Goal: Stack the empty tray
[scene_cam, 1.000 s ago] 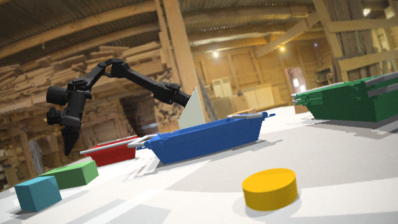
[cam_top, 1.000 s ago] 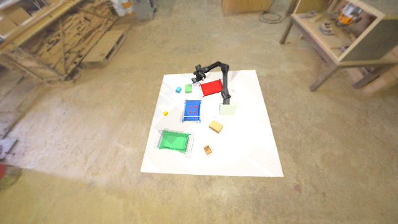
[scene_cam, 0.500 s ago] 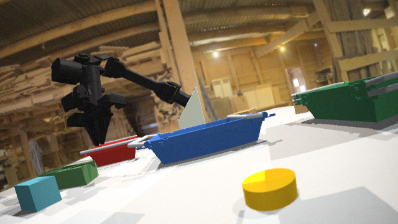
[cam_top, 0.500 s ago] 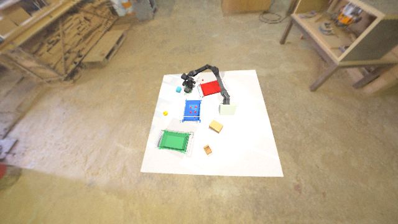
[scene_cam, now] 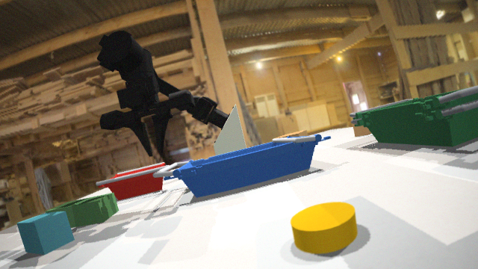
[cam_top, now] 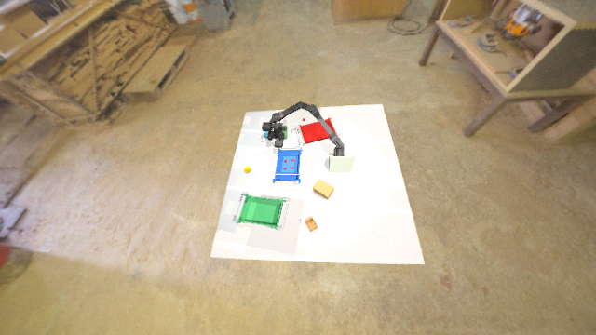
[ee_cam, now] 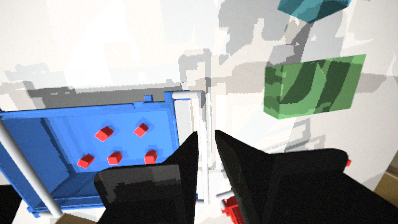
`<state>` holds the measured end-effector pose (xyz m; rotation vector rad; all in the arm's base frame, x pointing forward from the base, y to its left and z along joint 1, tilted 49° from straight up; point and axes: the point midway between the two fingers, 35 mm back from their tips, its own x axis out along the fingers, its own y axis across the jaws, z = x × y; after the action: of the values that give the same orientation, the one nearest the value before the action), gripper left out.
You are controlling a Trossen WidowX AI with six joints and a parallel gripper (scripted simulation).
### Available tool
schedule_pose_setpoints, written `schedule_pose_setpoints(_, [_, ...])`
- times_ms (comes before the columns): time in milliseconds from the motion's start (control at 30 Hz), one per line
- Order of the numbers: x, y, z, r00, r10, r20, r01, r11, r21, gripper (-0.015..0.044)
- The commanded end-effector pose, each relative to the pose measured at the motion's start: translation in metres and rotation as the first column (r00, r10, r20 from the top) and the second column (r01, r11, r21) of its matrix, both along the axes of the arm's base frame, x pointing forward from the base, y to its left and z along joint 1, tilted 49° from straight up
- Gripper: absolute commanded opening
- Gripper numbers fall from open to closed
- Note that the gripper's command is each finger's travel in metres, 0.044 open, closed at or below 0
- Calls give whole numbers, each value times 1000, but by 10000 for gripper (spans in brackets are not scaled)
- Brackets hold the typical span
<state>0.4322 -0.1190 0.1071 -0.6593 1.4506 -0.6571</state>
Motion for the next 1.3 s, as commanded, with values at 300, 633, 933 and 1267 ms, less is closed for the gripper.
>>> schedule_pose_setpoints(300, [2, -38, -32, 1000, 1, 2, -1, 1000, -6, 86])
schedule_pose_setpoints(633, [1, -22, -33, 1000, 1, 2, -1, 1000, -5, 86])
schedule_pose_setpoints(933, [1, 4, -40, 1000, 1, 2, -1, 1000, -4, 86])
schedule_pose_setpoints(1267, [1, 19, -69, 1000, 1, 2, -1, 1000, -4, 86])
